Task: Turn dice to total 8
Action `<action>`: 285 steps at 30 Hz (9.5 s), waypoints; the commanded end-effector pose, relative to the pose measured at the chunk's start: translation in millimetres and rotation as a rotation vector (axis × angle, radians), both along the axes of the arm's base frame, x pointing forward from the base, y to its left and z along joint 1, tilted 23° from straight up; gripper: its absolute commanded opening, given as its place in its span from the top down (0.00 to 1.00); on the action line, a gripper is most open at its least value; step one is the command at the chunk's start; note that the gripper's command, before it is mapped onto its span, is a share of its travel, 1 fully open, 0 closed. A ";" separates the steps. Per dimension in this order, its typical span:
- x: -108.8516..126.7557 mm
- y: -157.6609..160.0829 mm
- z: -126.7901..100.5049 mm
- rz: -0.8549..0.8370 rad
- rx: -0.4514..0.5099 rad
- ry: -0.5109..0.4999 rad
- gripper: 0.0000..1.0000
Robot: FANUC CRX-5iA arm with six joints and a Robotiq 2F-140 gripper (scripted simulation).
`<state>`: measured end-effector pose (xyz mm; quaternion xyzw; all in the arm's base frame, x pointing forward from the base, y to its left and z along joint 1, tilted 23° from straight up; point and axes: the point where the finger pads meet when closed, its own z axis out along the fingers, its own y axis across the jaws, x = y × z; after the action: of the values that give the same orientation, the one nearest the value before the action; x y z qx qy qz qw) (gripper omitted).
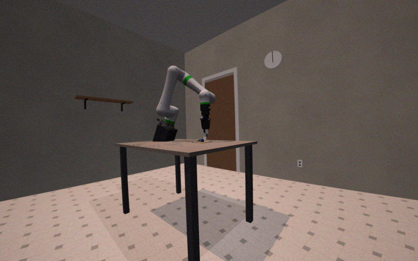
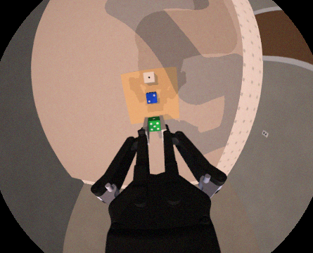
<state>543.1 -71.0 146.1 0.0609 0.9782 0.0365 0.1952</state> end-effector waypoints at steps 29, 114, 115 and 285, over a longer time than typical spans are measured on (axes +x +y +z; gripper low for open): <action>19.4 1.5 -42.9 0.000 0.000 -0.001 0.87; 20.8 1.7 -46.5 0.000 0.000 -0.001 0.85; 20.8 1.7 -46.5 0.000 0.000 -0.001 0.85; -41.3 -5.9 101.5 0.000 0.000 -0.001 0.00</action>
<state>501.7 -76.9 247.4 0.0609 0.9782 0.0364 0.1953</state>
